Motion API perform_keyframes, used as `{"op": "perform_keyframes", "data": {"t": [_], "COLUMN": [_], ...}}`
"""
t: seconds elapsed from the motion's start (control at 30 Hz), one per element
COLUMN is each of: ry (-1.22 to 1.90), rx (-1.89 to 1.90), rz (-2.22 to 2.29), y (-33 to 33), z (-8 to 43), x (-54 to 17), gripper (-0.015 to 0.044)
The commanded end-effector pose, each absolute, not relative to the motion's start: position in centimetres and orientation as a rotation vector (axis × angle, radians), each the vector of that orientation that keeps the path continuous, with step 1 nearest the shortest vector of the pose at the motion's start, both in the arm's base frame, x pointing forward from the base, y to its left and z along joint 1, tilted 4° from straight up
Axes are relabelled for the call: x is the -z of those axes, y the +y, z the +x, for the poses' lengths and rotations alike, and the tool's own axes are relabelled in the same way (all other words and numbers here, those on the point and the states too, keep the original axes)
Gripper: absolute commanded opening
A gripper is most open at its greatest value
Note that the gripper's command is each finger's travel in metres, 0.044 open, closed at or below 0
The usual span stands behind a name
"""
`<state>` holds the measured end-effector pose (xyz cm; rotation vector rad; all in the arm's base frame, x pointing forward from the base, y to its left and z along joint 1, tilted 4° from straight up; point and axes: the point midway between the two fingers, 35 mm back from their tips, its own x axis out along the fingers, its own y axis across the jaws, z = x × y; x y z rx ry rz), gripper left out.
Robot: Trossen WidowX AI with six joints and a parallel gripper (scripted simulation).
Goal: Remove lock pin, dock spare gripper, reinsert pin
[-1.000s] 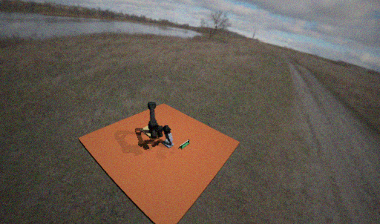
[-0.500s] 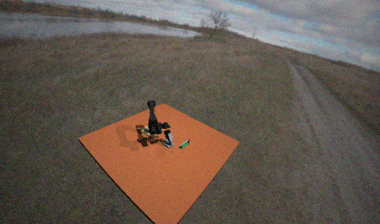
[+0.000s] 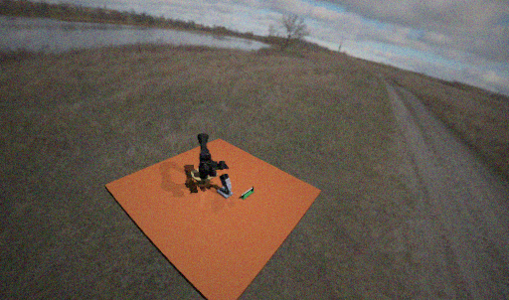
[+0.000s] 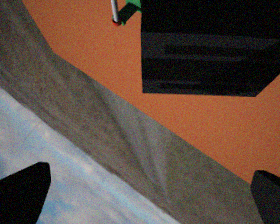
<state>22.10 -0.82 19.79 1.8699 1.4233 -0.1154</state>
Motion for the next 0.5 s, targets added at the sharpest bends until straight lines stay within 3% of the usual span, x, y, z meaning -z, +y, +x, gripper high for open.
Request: {"op": "perform_keyframes", "data": {"t": [0.0,0.47], "ry": [1.402,1.37], "rx": [0.129,0.142], "rz": [1.877,1.876], "y": [-0.7,-0.8], "z": [22.2,22.6], "x": [-20.8,-22.0], "gripper": [0.044,0.044]}}
